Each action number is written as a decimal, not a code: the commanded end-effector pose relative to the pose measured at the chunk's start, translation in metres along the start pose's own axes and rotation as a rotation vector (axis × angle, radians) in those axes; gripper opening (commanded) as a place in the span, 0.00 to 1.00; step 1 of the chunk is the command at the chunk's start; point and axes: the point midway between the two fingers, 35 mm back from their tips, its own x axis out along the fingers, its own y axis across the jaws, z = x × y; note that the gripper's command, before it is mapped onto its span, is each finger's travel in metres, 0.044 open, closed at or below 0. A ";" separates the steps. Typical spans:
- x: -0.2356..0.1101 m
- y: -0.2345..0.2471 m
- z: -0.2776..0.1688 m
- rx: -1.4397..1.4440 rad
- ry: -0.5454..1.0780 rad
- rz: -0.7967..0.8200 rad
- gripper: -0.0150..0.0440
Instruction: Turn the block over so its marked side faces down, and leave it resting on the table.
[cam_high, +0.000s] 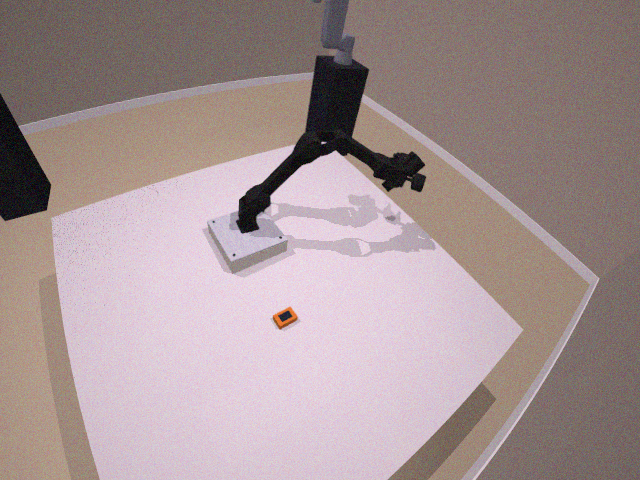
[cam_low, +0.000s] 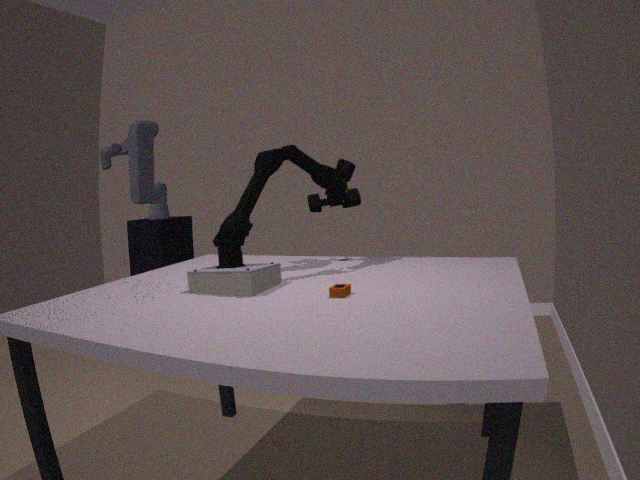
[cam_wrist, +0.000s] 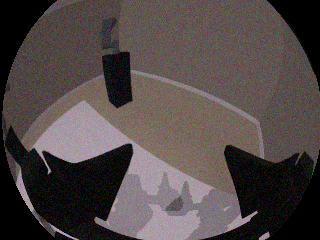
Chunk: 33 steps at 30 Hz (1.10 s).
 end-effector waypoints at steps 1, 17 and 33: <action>-0.050 -0.038 -0.041 0.156 0.108 -0.140 1.00; -0.260 -0.082 -0.194 0.747 0.444 -0.603 1.00; -0.475 0.028 -0.306 1.414 0.732 -0.996 1.00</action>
